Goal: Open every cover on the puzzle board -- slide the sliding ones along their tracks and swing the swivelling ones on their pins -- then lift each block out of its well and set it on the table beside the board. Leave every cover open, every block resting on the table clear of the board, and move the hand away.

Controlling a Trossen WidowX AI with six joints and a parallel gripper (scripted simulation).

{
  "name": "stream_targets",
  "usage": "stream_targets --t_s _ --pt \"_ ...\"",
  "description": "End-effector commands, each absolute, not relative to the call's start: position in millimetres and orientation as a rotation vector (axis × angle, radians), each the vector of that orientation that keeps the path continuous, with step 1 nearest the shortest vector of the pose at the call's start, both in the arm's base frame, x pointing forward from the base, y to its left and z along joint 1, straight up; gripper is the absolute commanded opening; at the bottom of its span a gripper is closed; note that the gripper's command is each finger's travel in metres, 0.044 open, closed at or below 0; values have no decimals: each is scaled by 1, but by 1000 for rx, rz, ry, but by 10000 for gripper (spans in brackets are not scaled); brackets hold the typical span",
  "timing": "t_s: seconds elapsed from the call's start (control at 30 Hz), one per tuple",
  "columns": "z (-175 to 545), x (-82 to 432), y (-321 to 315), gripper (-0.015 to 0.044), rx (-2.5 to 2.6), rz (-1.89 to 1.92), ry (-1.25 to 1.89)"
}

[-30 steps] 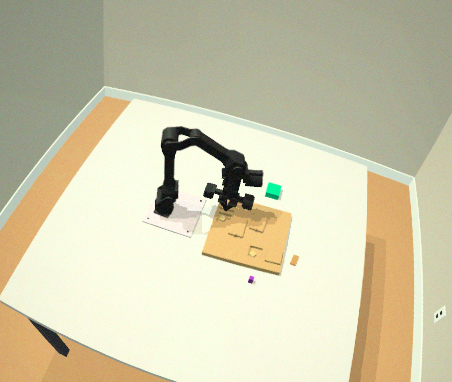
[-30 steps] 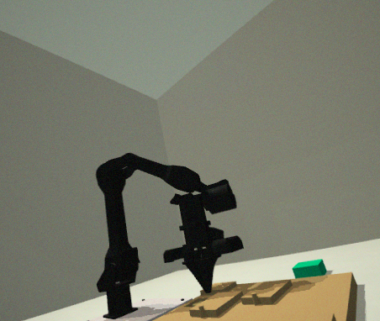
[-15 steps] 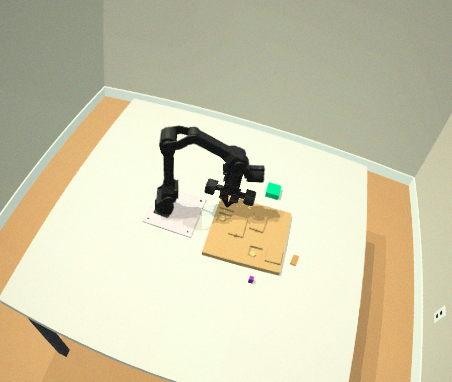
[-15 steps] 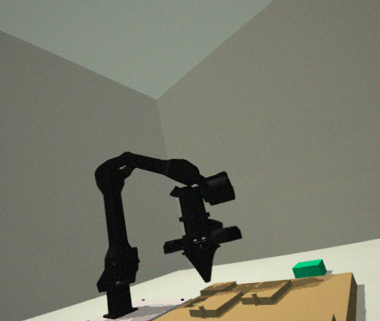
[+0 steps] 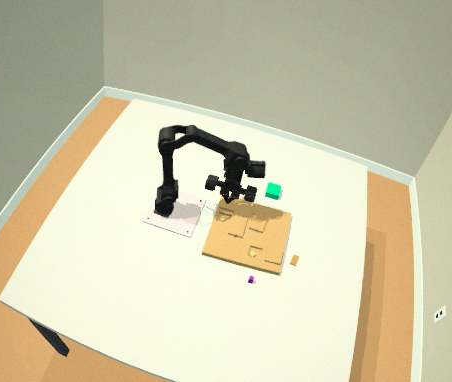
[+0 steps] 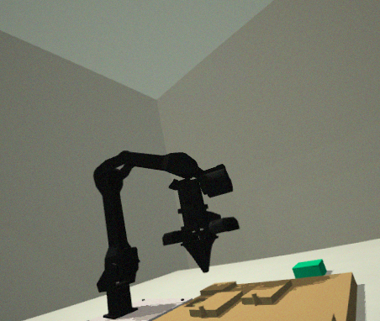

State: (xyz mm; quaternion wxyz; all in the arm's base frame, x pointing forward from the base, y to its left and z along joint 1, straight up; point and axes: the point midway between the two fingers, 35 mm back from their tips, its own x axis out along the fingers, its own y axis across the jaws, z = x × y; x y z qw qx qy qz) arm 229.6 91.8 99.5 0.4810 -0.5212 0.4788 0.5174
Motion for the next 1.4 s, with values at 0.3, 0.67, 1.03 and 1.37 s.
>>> stream_targets --t_s 0.3,0.67,1.03,1.37 --pt "110 276 83 0 -1270 1256 1159" --pt "116 327 63 0 -1270 1248 1150" --pt "116 327 63 0 -1270 1248 1150" --pt "116 327 63 0 -1270 1248 1150"
